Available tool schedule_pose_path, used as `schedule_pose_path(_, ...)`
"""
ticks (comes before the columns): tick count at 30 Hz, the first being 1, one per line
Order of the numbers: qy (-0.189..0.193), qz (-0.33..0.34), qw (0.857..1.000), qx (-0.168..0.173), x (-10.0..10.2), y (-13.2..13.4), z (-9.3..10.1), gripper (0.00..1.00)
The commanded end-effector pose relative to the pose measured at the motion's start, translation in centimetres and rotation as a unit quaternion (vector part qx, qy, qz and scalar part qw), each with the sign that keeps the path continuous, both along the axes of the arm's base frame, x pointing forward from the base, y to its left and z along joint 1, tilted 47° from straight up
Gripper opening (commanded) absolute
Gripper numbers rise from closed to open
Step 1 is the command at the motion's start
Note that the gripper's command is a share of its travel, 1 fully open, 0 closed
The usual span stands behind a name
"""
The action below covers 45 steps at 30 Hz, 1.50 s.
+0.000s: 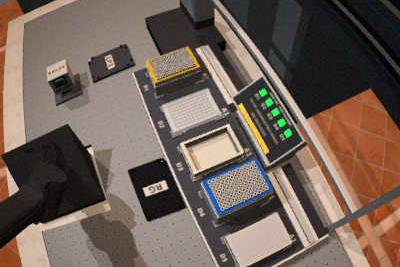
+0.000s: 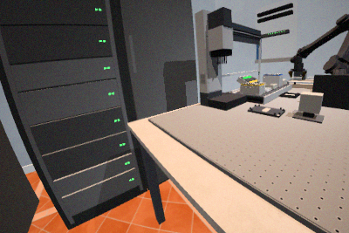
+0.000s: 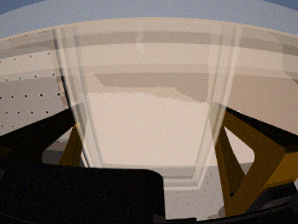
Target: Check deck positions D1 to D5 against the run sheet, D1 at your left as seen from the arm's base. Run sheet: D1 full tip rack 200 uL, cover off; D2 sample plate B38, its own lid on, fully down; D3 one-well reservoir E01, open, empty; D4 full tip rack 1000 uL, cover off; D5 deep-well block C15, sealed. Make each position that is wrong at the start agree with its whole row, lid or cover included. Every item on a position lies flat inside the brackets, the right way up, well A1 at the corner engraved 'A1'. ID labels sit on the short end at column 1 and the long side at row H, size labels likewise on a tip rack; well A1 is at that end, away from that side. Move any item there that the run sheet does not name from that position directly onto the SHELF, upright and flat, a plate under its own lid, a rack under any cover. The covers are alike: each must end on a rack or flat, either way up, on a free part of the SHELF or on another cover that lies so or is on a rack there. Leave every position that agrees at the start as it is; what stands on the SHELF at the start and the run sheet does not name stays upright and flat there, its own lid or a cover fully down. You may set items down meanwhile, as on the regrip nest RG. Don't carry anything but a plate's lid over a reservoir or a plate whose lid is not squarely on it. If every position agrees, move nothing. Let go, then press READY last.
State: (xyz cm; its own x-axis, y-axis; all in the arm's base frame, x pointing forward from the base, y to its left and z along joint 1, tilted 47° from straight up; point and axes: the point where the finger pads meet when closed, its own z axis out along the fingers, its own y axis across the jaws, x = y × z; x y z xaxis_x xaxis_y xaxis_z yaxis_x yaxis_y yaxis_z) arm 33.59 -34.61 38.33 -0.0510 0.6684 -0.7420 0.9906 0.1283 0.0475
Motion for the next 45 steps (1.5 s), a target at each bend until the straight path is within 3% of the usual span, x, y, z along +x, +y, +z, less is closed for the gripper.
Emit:
schedule_pose_path(1, 0.001, 0.001, 1.000, 0.004, 0.18, 0.19, -0.79, 0.00)
schedule_pose_path(21, 0.000, -0.001, 1.000, 0.004, -0.03, 0.23, -0.76, 0.00)
schedule_pose_path(22, 0.000, -0.001, 1.000, 0.004, -0.02, 0.22, -0.78, 1.00)
schedule_pose_path(45, 0.000, -0.001, 1.000, 0.004, -0.02, 0.22, -0.78, 1.00)
